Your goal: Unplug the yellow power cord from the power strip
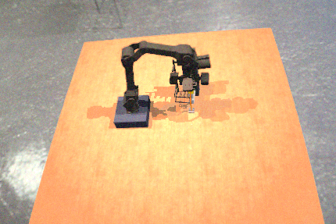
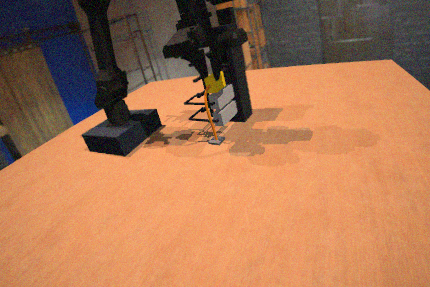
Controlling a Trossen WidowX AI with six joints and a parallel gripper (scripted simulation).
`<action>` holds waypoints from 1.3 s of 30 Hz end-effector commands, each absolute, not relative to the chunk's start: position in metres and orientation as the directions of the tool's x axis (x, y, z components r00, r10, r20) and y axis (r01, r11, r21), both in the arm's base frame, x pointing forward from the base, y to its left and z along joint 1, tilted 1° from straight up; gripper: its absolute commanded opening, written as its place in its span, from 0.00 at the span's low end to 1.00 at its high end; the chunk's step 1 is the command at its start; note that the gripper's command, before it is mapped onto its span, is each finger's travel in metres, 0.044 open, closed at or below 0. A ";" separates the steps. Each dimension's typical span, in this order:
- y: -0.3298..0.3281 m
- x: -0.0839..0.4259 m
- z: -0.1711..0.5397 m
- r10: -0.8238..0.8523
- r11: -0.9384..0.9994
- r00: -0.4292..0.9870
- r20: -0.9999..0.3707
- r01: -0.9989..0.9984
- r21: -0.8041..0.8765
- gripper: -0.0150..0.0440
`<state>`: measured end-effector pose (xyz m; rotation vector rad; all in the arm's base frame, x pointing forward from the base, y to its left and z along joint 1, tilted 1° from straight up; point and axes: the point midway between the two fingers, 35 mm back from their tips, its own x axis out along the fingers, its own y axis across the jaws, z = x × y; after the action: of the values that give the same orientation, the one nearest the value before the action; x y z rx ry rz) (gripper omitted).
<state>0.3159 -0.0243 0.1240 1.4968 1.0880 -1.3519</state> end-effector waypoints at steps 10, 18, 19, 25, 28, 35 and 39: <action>-0.068 0.302 0.124 0.002 -0.316 0.030 -1.000 0.948 0.028 0.25; -0.061 0.302 0.122 0.004 -0.317 0.029 -1.000 0.948 0.027 0.48; -0.061 0.302 0.122 0.004 -0.317 0.029 -1.000 0.948 0.027 0.52; -0.061 0.302 0.122 0.004 -0.317 0.029 -1.000 0.948 0.027 0.79; -0.068 0.301 0.124 0.003 -0.317 0.029 -1.000 0.948 0.027 0.92; -0.118 0.283 0.134 -0.002 -0.317 0.027 -1.000 0.948 0.027 1.00; -0.118 0.283 0.134 -0.002 -0.317 0.027 -1.000 0.948 0.027 1.00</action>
<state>0.2822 -0.1182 0.1316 1.4665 1.0137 -1.4330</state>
